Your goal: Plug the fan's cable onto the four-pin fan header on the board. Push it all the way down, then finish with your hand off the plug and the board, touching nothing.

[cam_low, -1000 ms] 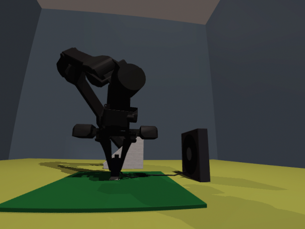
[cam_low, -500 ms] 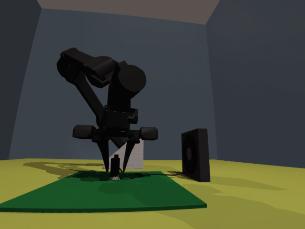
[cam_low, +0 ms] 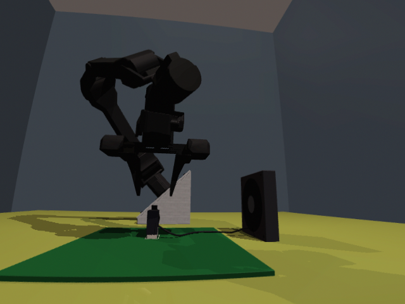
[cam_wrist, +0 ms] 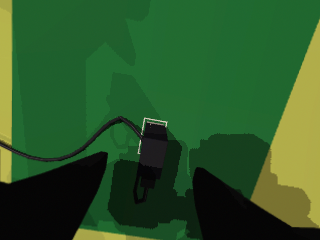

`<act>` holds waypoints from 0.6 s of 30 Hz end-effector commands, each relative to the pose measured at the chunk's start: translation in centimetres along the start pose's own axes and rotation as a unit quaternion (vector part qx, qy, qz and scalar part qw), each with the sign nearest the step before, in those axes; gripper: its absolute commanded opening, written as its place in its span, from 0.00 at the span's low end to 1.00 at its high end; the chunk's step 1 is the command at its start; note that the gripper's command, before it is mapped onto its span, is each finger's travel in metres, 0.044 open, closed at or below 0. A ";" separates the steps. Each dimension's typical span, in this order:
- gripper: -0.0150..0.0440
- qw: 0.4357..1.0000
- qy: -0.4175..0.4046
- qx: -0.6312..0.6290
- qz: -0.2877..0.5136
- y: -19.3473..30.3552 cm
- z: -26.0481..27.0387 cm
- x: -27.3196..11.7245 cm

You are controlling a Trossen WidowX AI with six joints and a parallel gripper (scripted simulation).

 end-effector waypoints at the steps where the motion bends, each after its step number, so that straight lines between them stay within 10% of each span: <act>1: 0.69 1.000 -0.001 0.002 0.002 -0.6 0.0 -0.4; 18: 0.69 1.000 -0.001 0.005 -0.001 -11.9 0.6 -0.4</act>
Point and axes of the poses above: the point midway between the two fingers, 35 mm back from their tips, its own x axis out along the fingers, its own z axis across the jaws, y = z × x, the point moved 5 cm from there along -x, back along the fingers, and after that the axes turned 5 degrees about x, right-handed, at the moved point
